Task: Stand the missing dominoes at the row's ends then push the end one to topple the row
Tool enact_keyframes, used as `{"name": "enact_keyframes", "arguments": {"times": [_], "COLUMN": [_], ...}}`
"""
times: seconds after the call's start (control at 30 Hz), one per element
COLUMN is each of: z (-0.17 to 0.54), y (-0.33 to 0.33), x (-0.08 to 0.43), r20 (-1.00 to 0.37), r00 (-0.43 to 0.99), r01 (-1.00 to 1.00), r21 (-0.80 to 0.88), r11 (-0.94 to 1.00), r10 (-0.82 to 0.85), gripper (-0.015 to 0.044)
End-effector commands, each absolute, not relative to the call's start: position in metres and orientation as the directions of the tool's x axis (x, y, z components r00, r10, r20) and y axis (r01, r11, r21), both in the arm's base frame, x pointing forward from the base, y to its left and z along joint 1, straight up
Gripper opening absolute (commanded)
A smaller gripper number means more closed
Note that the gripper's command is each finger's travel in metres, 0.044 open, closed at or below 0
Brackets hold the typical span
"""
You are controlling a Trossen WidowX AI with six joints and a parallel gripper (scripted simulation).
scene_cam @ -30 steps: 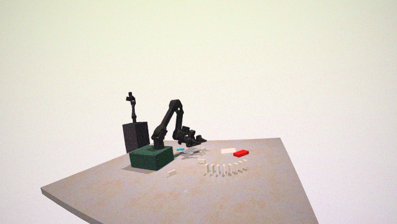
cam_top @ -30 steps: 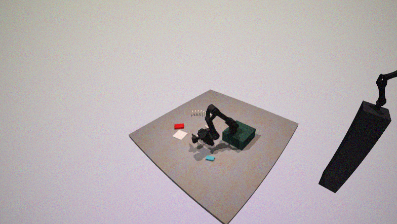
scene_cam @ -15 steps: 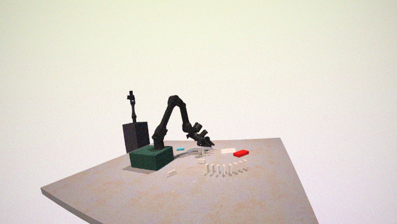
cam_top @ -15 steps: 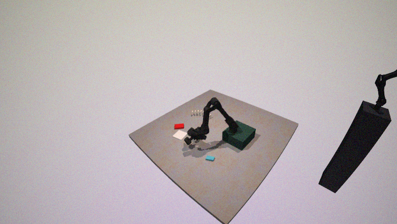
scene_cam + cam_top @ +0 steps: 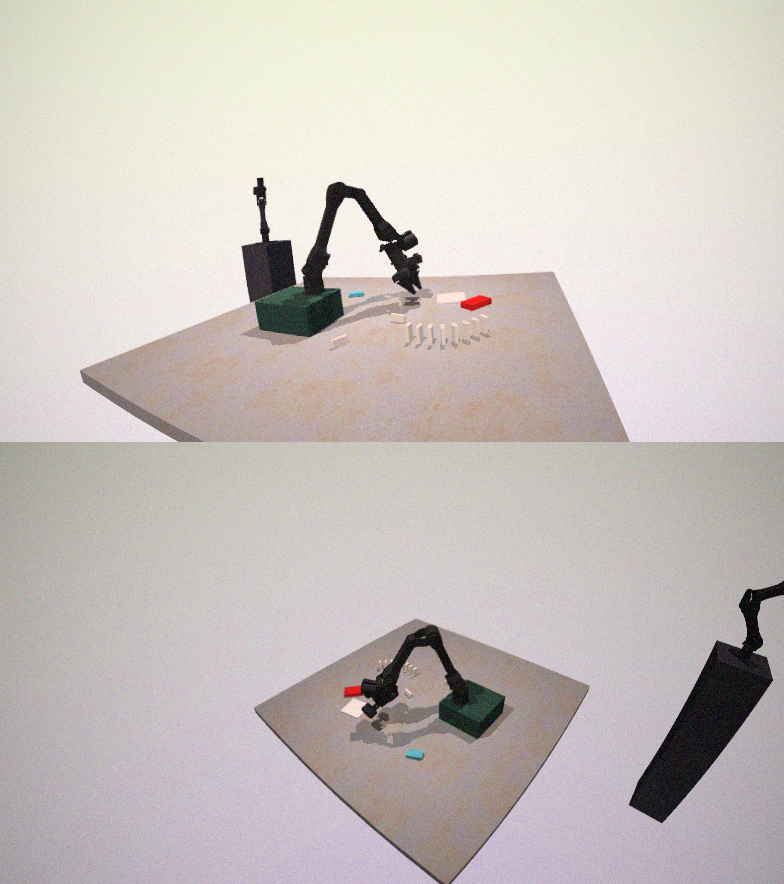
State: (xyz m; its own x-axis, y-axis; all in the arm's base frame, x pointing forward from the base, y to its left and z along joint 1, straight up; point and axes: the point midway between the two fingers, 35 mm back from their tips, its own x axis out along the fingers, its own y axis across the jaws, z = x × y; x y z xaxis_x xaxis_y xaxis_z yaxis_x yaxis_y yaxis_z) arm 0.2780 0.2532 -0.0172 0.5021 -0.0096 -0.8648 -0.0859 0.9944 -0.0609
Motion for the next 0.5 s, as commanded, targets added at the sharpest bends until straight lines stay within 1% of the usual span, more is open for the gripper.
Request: {"name": "enact_keyframes", "arguments": {"times": [0.0,0.1,0.47], "z": [0.0375,0.0466,0.0472], "y": [0.2201,0.2131,0.2127], "x": [0.2483,0.2395,0.2388], "r20": [-0.995,-0.999,-1.0], "r00": [0.101,0.032,0.027], "r01": [0.097,0.129,0.131], "r21": [0.026,0.02,0.019], "r11": [0.995,0.991,0.991], "r10": [0.016,0.016,0.016], "gripper": [0.044,0.044,0.044]}}
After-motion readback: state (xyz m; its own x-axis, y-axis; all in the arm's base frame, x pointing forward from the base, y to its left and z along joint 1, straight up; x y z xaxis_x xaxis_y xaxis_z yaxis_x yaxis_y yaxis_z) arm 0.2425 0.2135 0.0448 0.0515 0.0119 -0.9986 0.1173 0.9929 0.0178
